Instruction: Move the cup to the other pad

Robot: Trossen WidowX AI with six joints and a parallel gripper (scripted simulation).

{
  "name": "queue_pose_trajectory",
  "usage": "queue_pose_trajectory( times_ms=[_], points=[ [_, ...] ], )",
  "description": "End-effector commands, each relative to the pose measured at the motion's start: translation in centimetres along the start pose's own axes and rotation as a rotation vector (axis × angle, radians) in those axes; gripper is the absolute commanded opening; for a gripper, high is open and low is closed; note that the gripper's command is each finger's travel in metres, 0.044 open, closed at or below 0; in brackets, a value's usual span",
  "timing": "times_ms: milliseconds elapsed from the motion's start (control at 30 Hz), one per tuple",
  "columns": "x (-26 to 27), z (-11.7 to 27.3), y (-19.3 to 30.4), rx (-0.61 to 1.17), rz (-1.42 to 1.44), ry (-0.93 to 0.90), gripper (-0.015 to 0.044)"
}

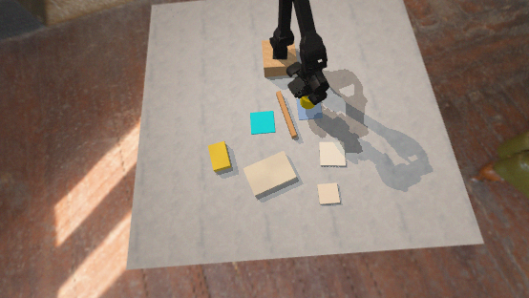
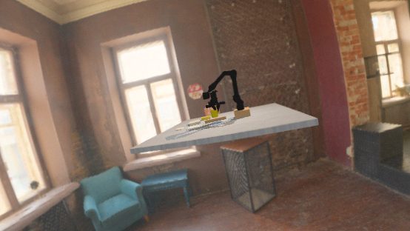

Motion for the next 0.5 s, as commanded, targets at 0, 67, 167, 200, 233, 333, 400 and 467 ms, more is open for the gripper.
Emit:
queue_pose_trajectory(
  times_ms=[0,67,167,200,233,333,400,467],
  points=[
    [-0.2,0.0,-0.8,0.002,0.002,-0.003,0.0],
    [-0.3,0.0,-1.1,0.002,0.003,-0.003,0.0],
    [-0.5,0.0,-1.7,0.002,0.003,-0.004,0.0],
    [-0.5,0.0,-1.8,0.002,0.003,-0.004,0.0],
    [-0.5,0.0,-2.0,0.002,0.003,-0.004,0.0],
    [-0.7,0.0,-2.5,0.002,0.003,-0.004,0.0],
    [-0.8,0.1,-2.9,0.002,0.004,-0.004,0.0],
    [-0.9,0.1,-3.2,0.002,0.004,-0.004,0.0]
  ],
)
Point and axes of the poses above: the point midway between the two fingers, 35 mm back from their tips, its own z axis back along the fingers, its own x axis across the jaws, y = z × x, the point moved 8 cm from there along z, back along the fingers, and after that the axes turned 1 degree about -z, right-handed, at the moved point
